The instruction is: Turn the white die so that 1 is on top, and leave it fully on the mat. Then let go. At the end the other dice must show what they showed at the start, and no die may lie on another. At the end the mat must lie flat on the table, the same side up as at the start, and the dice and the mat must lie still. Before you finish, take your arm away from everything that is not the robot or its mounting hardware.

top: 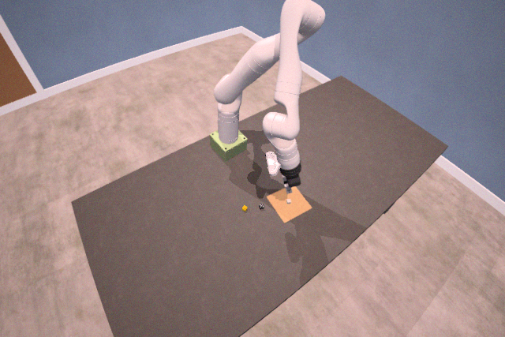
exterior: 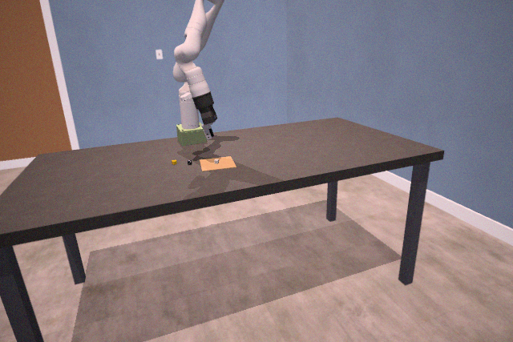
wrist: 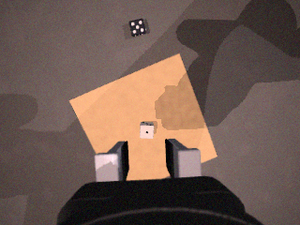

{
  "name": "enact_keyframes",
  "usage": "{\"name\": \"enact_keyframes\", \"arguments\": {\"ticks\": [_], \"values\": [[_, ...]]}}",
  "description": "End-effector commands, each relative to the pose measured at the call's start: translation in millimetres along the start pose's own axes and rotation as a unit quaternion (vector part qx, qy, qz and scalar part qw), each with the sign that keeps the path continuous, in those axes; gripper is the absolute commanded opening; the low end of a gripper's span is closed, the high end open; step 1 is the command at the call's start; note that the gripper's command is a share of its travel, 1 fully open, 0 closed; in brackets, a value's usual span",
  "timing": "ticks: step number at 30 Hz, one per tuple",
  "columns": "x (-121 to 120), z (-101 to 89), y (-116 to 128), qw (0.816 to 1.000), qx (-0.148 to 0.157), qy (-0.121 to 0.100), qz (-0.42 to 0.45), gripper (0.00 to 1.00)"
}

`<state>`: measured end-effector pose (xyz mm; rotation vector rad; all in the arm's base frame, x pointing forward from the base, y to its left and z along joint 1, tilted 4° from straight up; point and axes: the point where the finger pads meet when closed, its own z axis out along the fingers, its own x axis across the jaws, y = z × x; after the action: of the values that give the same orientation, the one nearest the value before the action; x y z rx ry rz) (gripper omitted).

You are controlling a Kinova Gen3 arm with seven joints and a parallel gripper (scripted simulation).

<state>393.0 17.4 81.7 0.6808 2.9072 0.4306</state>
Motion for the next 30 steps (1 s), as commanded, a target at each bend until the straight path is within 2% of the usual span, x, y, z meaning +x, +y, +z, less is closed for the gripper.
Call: {"name": "enact_keyframes", "arguments": {"ticks": [1,6,8,19,30], "values": [[3.7,1.2,18.4,1.0,0.011,0.002,-0.022,0.64],[4.1,0.5,21.5,0.999,0.046,0.001,-0.022,0.64],[4.1,0.5,21.5,0.999,0.046,0.001,-0.022,0.64],[4.2,-2.0,29.6,0.994,0.107,0.0,-0.022,0.64],[3.9,-4.1,32.8,0.991,0.131,-0.003,-0.022,0.64]]}}
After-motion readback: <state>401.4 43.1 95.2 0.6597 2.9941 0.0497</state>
